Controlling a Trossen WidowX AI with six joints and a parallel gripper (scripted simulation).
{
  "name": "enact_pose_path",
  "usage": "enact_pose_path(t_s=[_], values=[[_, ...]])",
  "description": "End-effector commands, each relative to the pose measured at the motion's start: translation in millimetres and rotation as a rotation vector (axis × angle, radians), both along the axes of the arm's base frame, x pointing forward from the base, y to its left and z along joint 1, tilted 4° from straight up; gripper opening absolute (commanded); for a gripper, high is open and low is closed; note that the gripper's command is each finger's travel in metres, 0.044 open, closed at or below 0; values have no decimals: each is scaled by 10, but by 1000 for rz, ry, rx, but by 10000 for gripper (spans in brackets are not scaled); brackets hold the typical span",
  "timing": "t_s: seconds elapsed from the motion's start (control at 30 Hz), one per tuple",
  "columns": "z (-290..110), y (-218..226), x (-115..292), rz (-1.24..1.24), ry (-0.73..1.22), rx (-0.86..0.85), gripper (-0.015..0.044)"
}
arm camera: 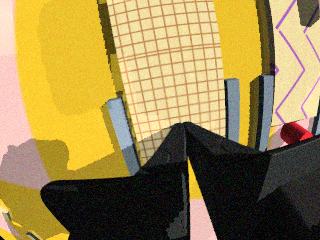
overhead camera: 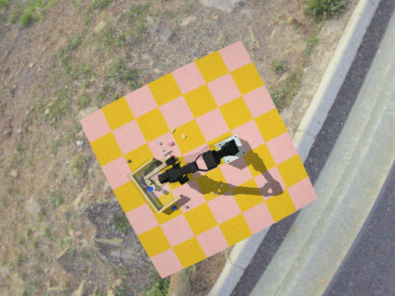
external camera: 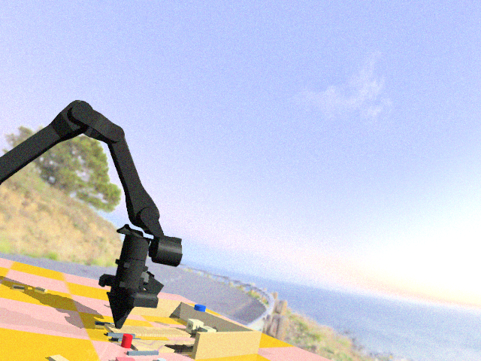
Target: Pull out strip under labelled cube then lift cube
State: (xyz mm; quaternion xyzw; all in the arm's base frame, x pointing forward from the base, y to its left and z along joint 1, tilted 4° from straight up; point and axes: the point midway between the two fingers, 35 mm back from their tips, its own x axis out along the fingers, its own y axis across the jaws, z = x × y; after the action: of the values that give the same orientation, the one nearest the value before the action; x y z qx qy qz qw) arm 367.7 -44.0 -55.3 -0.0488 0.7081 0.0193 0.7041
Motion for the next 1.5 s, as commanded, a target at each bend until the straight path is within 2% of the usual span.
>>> enact_pose_path(t_s=[0.0,0.47,1.47], values=[[-37,-2,-78,4,17,0,0],[50,14,50,4,16,0,0],[-44,-41,-407,4,20,0,0]])
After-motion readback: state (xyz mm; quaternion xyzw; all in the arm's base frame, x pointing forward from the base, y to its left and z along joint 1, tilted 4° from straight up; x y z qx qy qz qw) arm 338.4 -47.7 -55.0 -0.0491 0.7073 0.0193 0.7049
